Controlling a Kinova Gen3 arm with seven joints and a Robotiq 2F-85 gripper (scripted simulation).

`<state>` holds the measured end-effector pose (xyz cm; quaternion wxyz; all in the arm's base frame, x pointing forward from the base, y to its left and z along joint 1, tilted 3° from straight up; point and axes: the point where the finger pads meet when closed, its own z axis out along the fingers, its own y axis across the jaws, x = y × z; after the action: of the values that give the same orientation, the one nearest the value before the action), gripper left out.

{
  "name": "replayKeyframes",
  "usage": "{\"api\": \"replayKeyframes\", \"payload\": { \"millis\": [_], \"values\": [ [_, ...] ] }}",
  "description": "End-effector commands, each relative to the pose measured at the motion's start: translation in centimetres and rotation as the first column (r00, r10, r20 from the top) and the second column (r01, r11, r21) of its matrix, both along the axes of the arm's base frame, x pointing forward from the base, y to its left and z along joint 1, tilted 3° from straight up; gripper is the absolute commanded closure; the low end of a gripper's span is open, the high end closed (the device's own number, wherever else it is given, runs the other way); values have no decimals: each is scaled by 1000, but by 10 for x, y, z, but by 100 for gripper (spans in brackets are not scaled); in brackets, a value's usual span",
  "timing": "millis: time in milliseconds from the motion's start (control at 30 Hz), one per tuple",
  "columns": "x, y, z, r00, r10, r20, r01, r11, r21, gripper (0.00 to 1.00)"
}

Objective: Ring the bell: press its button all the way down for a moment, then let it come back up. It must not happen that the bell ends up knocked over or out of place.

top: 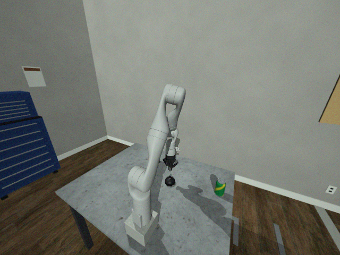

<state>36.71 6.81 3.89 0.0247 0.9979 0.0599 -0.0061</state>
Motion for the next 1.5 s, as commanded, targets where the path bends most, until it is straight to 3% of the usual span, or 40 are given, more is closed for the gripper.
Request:
{"api": "replayKeyframes", "payload": {
  "millis": [0,767,1467],
  "values": [
    [-2,0,-7,1000,2,-6,-2,1000,-1,90],
    [-2,-1,-42,1000,2,-6,-2,1000,-1,90],
    [-2,-1,-47,1000,2,-6,-3,1000,-1,90]
  ]
}}
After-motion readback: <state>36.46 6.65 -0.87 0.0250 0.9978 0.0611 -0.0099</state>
